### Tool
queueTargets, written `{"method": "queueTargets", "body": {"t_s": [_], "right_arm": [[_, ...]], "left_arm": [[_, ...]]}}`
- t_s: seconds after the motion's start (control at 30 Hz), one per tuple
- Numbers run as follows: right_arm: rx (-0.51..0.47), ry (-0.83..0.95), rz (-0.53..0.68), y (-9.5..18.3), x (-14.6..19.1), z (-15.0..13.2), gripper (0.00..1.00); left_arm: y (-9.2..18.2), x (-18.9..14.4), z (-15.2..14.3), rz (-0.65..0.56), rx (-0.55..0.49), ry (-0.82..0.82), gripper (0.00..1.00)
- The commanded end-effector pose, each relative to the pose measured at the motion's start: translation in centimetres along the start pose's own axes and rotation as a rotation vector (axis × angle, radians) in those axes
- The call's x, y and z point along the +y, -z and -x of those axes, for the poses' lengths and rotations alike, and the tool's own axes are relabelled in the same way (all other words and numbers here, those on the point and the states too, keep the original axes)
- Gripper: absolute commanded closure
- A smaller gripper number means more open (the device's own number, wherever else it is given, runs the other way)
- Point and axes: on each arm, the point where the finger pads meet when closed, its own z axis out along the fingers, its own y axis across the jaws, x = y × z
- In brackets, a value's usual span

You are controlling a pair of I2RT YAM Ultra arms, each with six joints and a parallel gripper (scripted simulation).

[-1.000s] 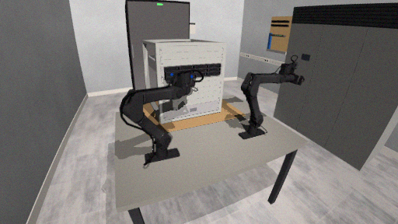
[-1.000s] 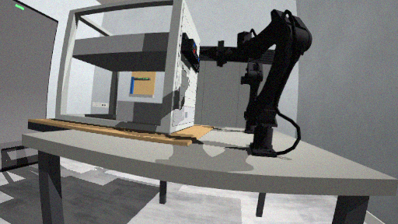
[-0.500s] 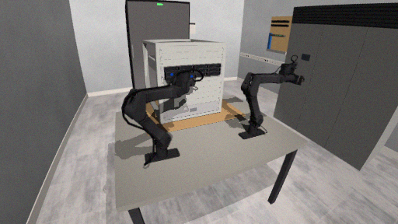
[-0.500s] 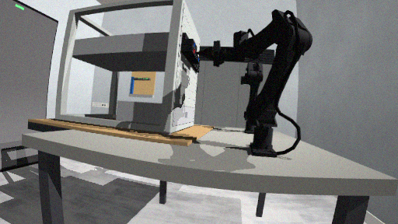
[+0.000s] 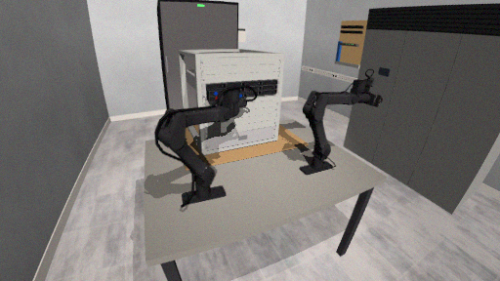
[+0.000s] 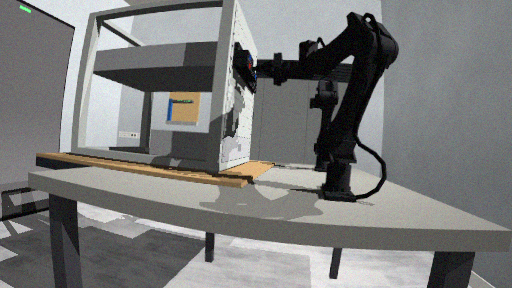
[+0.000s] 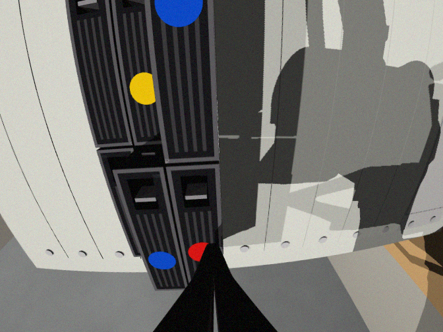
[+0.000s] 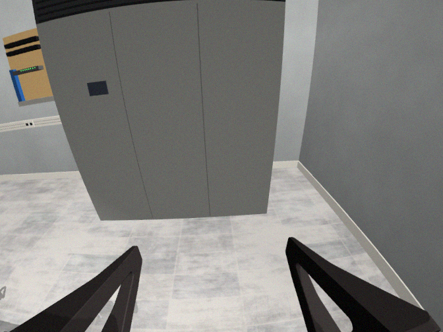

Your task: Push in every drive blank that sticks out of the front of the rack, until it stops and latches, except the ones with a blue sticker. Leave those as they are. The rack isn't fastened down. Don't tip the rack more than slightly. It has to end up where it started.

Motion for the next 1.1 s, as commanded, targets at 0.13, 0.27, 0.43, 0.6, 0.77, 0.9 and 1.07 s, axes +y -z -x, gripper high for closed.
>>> {"method": "queueTargets", "body": {"t_s": [0.13, 0.27, 0.43, 0.6, 0.77, 0.9, 1.07], "right_arm": [[-0.047, 0.011, -0.007, 0.1, -0.5, 2.1, 0.0], [-0.047, 0.011, -0.007, 0.1, -0.5, 2.1, 0.0], [-0.047, 0.011, -0.007, 0.1, -0.5, 2.1, 0.0], [-0.047, 0.011, -0.007, 0.1, -0.5, 2.1, 0.0], [-0.047, 0.011, -0.007, 0.1, -0.5, 2.1, 0.0], [-0.047, 0.011, -0.007, 0.1, -0.5, 2.1, 0.0], [-0.047, 0.011, -0.007, 0.1, -0.5, 2.1, 0.0]], "left_arm": [[0.3, 1.9, -0.1, 0.021, -0.001, 0.054, 1.0], [0.3, 1.9, -0.1, 0.021, -0.001, 0.054, 1.0], [0.3, 1.9, -0.1, 0.021, -0.001, 0.054, 1.0], [-0.8, 1.6, 0.2, 0.019, 0.0, 0.047, 1.0], [-1.2, 1.5, 0.2, 0.014, 0.0, 0.037, 1.0], [-1.0, 1.7, 0.1, 0.018, -0.006, 0.045, 1.0], [-1.3, 1.5, 0.2, 0.016, 0.0, 0.041, 1.0]]}}
